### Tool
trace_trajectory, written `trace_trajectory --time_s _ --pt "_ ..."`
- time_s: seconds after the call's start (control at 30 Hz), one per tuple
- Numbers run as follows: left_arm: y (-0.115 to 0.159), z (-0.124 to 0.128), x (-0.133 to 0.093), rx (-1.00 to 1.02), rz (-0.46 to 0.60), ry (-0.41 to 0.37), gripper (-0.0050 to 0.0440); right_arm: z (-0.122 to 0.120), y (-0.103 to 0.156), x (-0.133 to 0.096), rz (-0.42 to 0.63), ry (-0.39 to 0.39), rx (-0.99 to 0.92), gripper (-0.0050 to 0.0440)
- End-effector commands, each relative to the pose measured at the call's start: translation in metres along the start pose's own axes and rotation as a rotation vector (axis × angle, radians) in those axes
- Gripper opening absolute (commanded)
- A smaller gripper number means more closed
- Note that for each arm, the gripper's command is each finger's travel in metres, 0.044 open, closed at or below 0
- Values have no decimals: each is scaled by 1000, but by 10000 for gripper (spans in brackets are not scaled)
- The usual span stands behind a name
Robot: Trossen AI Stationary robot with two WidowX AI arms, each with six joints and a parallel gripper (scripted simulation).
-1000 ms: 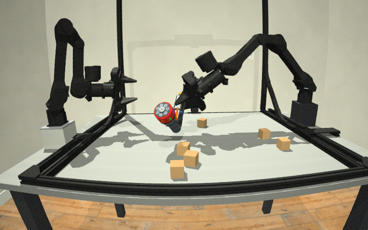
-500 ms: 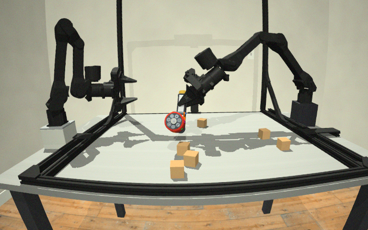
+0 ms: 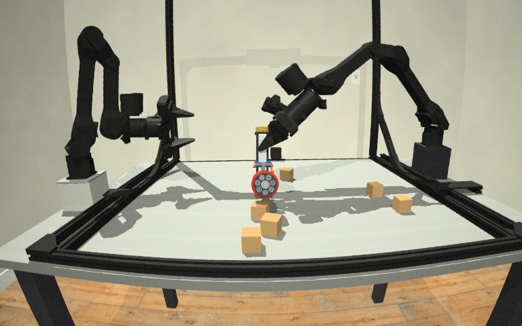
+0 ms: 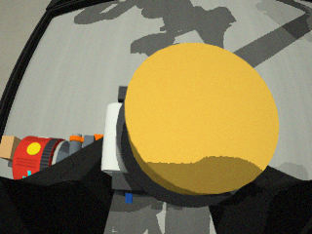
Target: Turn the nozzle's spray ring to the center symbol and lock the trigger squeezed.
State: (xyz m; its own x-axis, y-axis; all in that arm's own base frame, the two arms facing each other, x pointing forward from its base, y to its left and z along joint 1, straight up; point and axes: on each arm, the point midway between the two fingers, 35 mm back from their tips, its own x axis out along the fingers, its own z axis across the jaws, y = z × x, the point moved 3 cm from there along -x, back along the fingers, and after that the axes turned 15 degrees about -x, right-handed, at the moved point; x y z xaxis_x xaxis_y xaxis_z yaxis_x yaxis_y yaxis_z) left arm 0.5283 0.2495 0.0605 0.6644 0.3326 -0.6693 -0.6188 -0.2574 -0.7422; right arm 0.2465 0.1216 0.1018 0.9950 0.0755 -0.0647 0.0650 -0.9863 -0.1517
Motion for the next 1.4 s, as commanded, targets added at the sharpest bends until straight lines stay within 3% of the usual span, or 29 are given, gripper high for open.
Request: trace_trajectory --time_s 0.0,1.37 --pt "-20 5 -15 -111 -26 -2 0 0 0 0 2 -1 -4 400" --pt "-15 23 -47 -914 154 -81 0 0 0 0 2 -1 -4 400"
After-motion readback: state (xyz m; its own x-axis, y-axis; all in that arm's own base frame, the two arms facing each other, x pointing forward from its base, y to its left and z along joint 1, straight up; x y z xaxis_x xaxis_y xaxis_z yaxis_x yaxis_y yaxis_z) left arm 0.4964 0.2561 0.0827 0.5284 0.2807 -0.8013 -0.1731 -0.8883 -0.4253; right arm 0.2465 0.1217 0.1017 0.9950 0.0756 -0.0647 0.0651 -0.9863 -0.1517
